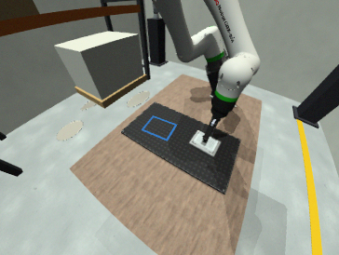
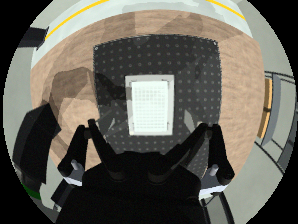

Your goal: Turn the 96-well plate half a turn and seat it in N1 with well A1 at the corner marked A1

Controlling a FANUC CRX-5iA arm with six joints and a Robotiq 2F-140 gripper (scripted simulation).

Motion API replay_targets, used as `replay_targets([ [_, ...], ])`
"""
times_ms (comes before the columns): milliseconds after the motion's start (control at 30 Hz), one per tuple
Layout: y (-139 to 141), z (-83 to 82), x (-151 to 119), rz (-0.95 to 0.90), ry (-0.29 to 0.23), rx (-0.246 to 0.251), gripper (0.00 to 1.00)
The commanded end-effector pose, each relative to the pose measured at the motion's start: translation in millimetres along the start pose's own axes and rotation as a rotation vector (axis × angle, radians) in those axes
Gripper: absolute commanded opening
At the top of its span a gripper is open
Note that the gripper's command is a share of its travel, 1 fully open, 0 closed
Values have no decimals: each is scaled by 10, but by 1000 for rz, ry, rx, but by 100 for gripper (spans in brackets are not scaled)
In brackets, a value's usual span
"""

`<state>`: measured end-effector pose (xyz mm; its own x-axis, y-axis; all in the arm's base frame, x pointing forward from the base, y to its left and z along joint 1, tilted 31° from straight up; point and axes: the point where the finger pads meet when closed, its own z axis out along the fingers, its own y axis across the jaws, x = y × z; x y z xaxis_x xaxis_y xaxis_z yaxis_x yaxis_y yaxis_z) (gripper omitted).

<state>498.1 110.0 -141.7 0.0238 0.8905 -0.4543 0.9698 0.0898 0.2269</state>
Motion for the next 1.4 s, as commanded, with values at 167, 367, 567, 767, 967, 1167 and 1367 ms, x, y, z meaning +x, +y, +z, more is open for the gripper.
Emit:
replay_targets([
  [167,2,150,2,0,0,-1,100],
  [367,2,217,2,0,0,-1,100],
  [567,2,317,2,0,0,-1,100],
  [767,2,417,2,0,0,-1,100],
  [967,2,483,2,0,0,-1,100],
  [1167,2,508,2,0,0,-1,100],
  [1367,2,508,2,0,0,-1,100],
])
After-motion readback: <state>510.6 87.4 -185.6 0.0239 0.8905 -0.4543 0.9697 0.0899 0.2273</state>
